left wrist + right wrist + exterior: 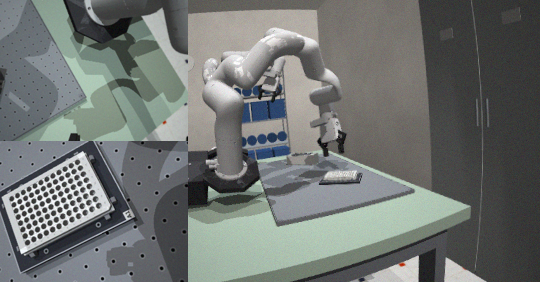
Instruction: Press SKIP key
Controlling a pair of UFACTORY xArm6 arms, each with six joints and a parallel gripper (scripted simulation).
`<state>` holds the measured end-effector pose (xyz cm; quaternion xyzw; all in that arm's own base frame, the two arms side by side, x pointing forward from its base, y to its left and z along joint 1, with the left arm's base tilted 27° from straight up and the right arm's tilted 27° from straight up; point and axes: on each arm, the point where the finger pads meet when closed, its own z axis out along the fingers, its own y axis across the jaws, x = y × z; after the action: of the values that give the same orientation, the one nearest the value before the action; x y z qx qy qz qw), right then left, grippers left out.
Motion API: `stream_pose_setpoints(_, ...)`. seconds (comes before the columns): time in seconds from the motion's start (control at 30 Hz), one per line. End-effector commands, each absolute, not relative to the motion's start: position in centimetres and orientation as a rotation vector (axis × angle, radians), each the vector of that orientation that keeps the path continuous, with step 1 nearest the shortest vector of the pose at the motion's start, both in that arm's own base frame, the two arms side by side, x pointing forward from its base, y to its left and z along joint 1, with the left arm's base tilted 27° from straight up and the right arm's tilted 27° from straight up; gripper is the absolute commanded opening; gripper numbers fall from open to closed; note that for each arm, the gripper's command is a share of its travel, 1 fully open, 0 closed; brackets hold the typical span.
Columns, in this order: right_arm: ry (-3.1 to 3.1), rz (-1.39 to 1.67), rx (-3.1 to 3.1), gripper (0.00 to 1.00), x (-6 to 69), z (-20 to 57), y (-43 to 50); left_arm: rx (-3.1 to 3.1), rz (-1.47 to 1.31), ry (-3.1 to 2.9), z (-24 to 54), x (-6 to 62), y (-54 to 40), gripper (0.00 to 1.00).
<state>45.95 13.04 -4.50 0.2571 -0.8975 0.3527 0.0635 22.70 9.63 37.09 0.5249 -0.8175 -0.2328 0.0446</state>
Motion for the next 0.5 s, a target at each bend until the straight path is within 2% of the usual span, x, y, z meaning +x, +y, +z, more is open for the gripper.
stream_pose_setpoints(0.0, -2.716, 1.065, 0.778, 1.0, 46.1, -4.4, 13.2, 1.569, -0.713, -2.531, 37.2, 23.0, 8.9, 1.0)
stream_pose_setpoints(0.47, -2.716, 1.065, 0.778, 1.0, 46.1, -4.4, 13.2, 1.396, -0.728, -2.666, 37.2, 24.1, 5.5, 1.0)
